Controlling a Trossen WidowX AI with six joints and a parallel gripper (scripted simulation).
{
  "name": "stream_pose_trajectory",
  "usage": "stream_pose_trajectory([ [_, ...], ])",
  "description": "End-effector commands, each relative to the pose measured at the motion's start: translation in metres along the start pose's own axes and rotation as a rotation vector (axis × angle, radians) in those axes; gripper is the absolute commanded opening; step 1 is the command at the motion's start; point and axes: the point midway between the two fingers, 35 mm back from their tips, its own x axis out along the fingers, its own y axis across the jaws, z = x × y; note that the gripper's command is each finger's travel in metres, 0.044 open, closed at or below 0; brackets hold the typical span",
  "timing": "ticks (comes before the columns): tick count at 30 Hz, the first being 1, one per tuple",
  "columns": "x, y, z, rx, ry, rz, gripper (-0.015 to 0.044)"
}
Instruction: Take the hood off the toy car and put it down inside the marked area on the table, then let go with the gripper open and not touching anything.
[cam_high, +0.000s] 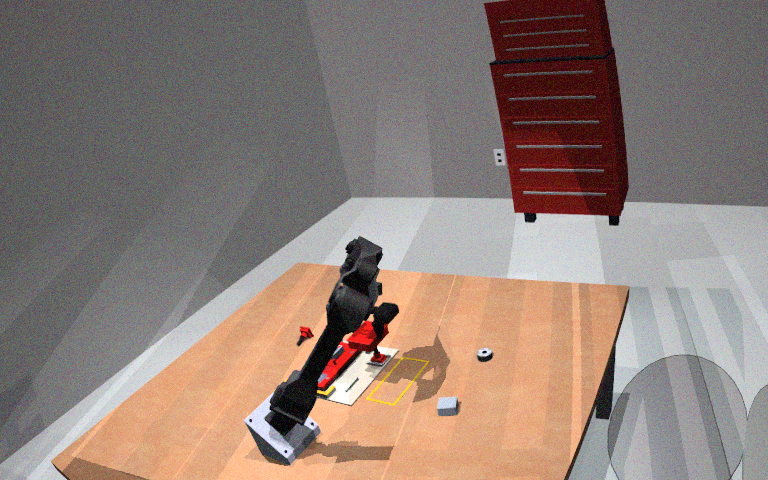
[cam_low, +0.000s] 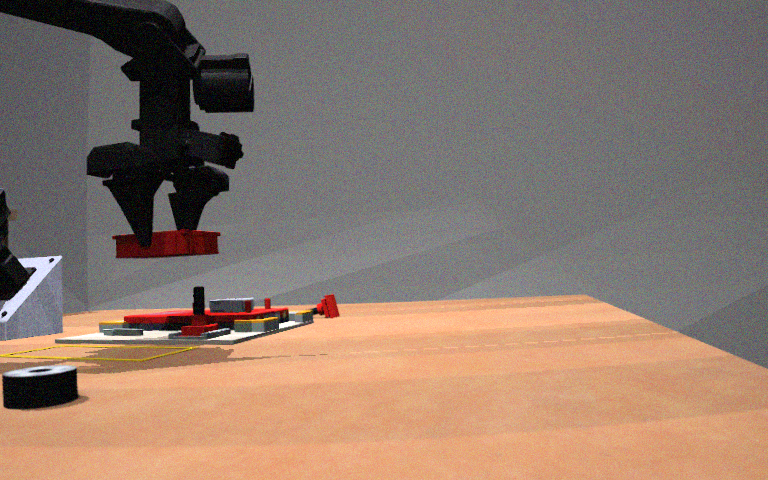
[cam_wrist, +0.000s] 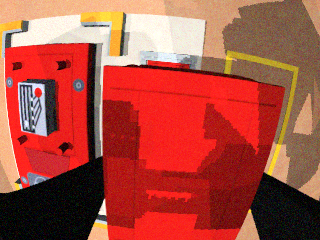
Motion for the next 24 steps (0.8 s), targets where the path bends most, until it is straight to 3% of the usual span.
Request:
stream_pose_trajectory([
  [1, -0.001, -0.019, -0.005, -0.005, -0.001, -0.006, 0.0],
  [16, -0.001, -0.079, -0.028, -0.002, 0.003, -0.021, 0.0],
  [24, 0.001, -0.081, -0.029, -0.002, 0.003, -0.021, 0.0],
])
